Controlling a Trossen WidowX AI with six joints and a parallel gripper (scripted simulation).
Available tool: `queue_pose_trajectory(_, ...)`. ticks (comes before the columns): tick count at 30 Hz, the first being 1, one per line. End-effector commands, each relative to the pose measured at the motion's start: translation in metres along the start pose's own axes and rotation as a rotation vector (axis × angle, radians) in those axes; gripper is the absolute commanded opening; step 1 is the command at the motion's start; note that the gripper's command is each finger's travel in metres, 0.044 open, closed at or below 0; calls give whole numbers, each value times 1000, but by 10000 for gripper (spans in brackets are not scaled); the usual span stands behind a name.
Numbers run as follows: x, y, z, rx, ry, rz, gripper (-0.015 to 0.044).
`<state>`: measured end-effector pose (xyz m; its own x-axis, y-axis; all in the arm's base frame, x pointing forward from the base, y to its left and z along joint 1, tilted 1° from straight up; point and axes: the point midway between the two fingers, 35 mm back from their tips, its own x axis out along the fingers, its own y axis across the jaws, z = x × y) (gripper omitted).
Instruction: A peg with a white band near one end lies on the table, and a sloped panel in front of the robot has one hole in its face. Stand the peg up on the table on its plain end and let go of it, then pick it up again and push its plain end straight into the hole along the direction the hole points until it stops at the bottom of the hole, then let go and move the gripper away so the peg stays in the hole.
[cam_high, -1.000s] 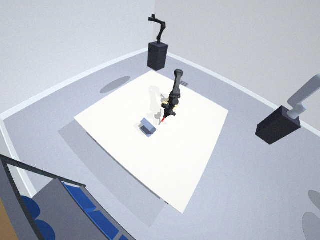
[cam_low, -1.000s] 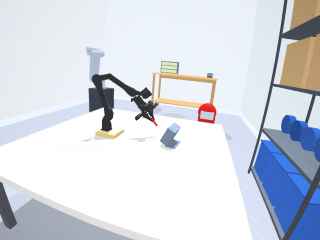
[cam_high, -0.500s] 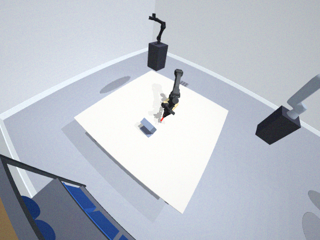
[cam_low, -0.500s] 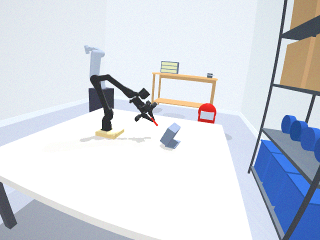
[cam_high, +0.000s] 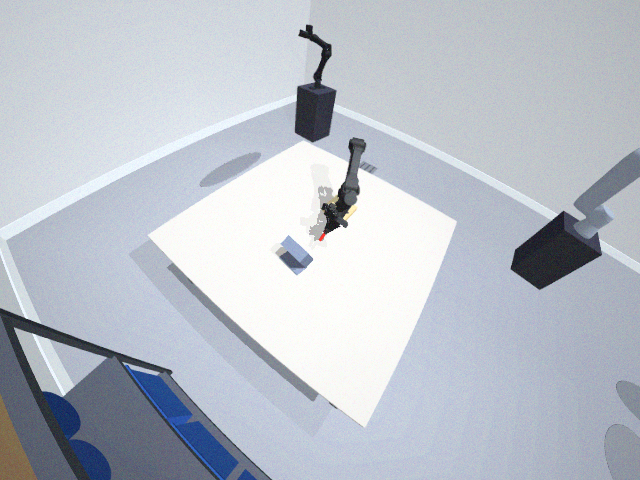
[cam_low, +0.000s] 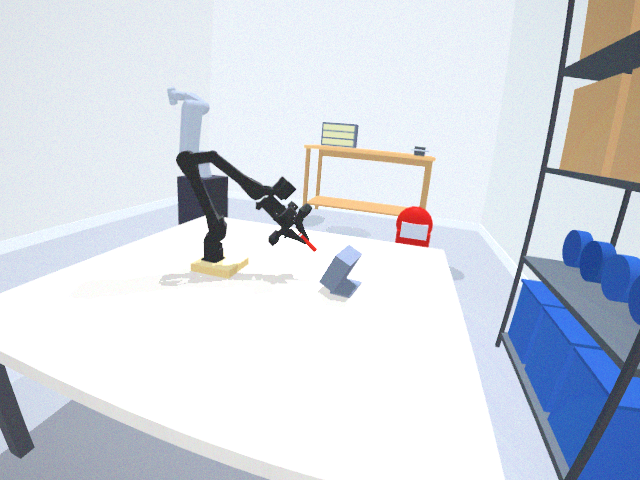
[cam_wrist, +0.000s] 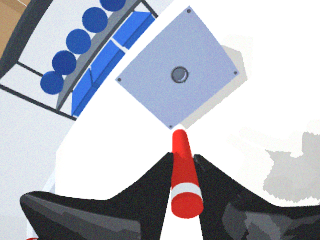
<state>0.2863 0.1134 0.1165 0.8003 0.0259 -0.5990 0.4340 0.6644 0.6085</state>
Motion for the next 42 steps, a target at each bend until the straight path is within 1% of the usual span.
queue_pose_trajectory(1,-1,-3,3,32,-24,14,0)
queue_pose_trajectory(18,-2,-8,11,117,-88,63,0)
queue_pose_trajectory(42,20,-6,22,176,-126,96,0)
